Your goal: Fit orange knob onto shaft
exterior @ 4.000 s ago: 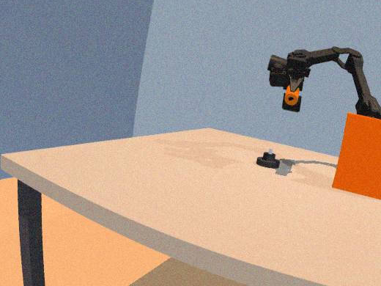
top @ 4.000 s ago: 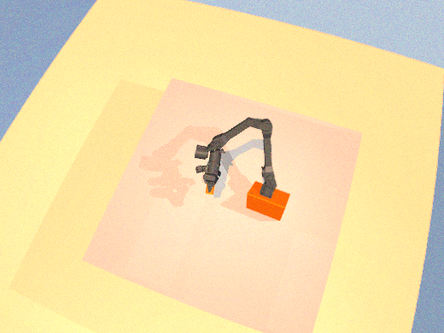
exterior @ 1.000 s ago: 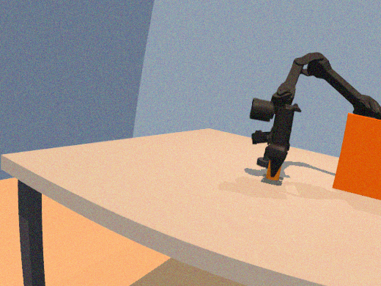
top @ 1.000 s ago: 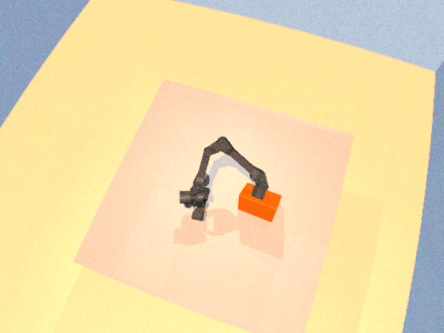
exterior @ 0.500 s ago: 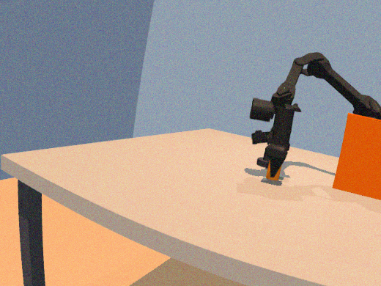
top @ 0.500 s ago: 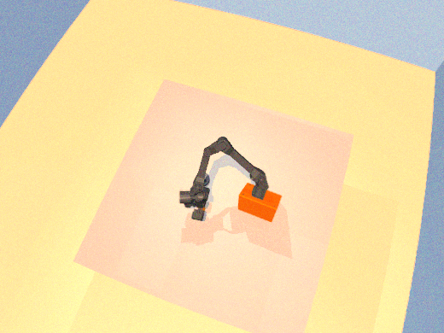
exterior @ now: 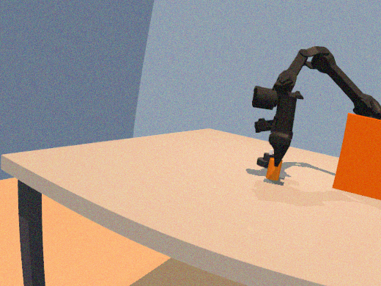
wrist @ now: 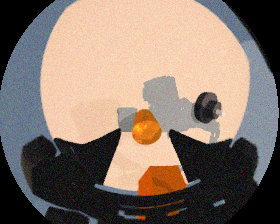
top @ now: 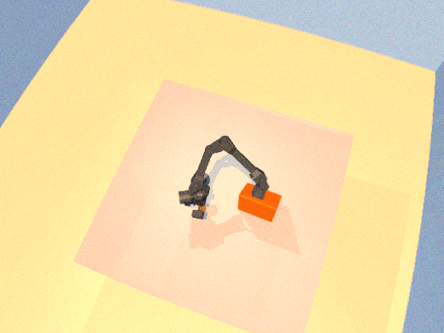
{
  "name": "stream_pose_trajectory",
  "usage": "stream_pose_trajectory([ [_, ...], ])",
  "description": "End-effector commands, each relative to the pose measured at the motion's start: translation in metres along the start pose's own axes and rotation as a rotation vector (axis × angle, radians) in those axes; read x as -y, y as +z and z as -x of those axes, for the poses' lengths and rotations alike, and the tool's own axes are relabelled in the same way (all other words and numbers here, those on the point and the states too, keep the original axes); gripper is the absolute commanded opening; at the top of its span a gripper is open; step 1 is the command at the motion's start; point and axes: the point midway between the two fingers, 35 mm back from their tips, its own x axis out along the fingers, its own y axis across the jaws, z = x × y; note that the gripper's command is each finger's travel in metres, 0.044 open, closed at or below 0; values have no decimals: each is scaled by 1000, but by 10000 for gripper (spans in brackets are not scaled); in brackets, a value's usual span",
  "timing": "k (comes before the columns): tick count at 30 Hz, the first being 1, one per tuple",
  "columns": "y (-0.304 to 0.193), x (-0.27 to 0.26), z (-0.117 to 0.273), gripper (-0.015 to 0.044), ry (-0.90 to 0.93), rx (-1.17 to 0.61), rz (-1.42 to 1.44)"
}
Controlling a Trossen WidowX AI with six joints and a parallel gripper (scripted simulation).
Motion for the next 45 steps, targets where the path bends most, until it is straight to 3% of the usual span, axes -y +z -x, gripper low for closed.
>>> stream_pose_trajectory([
  [1,3,-1,38,440,5,21,-8],
  [7,3,-1,42,440,3,20,-5],
  [45,5,0,-23,440,1,20,-4],
])
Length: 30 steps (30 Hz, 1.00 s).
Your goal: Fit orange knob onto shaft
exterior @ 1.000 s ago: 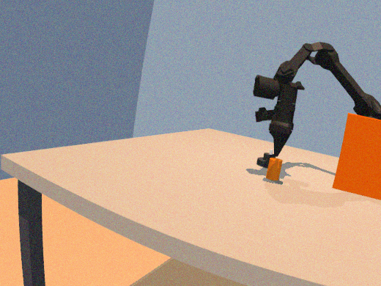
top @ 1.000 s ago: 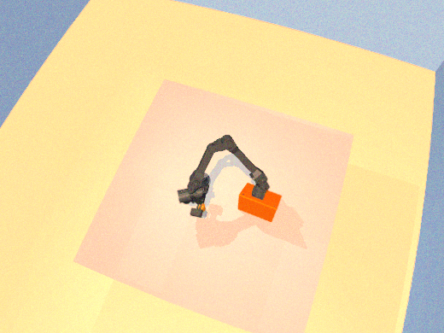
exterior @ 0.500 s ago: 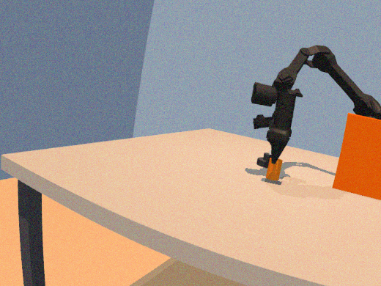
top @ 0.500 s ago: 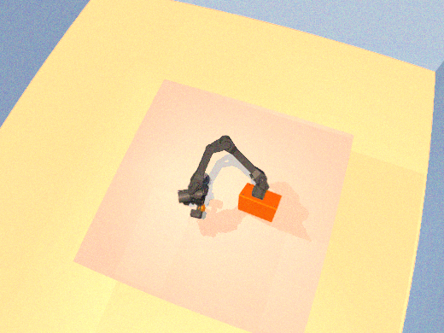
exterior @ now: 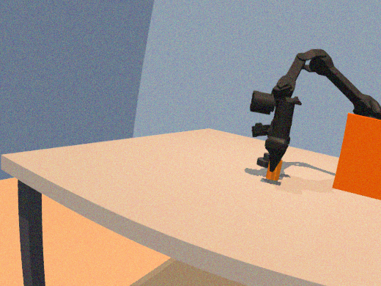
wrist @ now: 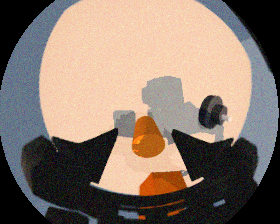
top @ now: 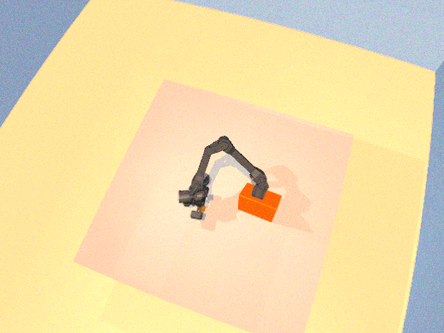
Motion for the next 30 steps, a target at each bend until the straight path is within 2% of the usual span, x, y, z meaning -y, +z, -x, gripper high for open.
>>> stream_pose_trajectory([
  [1,-2,1,-7,440,-7,-5,7],
  [12,-4,2,-22,440,-10,-6,7],
  [21,-4,2,-22,204,-10,-6,7],
  [28,-4,2,-22,157,-10,-6,7],
  [30,-4,2,-22,105,-10,-6,7],
])
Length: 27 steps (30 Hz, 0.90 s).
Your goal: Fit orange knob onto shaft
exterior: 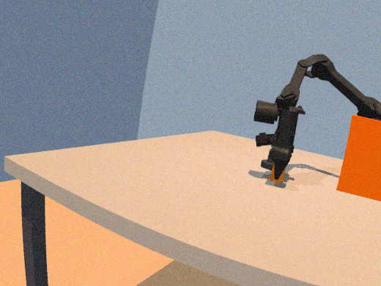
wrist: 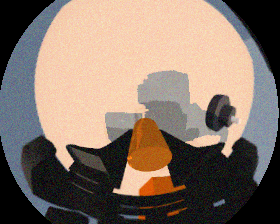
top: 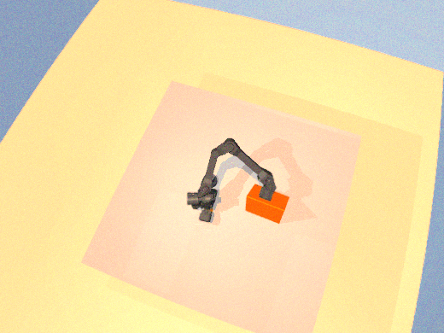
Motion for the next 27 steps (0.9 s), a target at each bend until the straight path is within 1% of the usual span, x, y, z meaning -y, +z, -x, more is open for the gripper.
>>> stream_pose_trajectory([
  [1,0,0,1,78,-2,1,5],
  [4,2,-1,9,0,0,3,5],
  [27,11,-5,79,0,16,8,8],
])
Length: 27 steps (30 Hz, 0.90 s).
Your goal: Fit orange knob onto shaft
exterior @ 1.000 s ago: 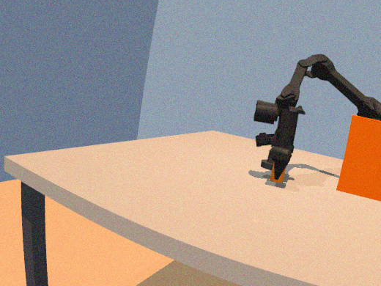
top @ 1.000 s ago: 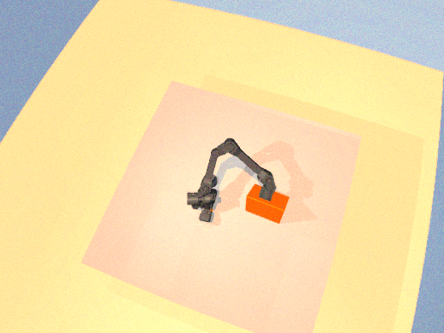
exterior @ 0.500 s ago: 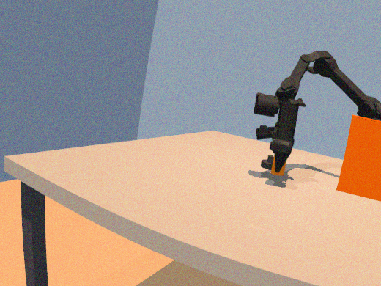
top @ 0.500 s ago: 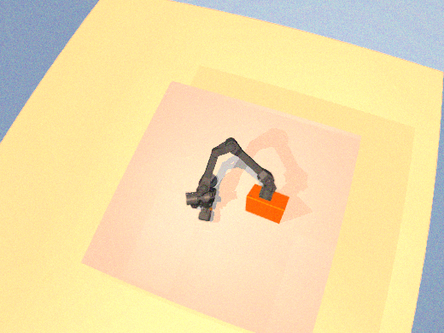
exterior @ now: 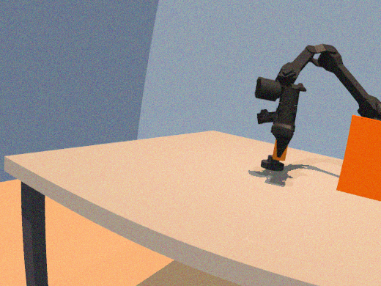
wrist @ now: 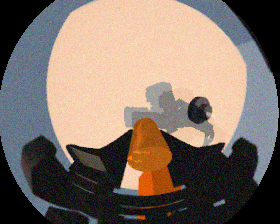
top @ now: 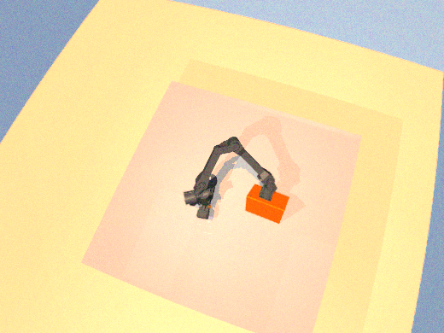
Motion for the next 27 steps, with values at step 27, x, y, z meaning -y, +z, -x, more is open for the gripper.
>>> stream_pose_trajectory([
  [27,6,9,71,0,5,5,-10],
])
